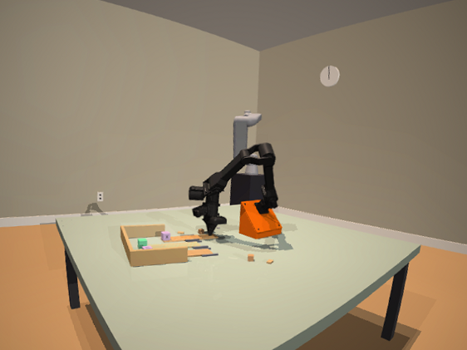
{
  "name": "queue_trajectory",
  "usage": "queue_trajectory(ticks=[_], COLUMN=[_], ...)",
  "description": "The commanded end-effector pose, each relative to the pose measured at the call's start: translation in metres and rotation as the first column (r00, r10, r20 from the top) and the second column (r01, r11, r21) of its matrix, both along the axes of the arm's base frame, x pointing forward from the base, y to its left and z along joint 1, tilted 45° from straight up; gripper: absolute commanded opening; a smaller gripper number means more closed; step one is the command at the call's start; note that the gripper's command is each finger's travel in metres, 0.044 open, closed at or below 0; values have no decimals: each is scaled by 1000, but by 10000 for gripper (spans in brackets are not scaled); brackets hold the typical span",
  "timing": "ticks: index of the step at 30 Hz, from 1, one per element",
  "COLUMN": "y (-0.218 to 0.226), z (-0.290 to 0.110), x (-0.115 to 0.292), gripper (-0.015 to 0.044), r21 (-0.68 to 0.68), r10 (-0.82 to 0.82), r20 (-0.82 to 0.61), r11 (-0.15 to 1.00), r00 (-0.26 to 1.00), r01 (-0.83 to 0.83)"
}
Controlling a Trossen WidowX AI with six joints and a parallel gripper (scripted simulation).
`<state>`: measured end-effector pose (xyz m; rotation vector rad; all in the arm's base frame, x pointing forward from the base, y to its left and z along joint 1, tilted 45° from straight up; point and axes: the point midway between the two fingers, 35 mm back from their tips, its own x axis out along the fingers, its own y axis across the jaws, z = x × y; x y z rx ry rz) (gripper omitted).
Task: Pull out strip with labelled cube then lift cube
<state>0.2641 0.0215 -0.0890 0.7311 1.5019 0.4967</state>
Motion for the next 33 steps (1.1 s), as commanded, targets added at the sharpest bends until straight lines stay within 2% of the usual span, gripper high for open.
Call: queue_trajectory(ticks=[1,33], y=[6,12], z=[-3,2], x=[-16,-58], gripper=[0,0], r21=[5,5], r10=[17,17], r20=[-26,-29], r11=[1000,1000], r00=[1000,999], r01=[-17,-17])
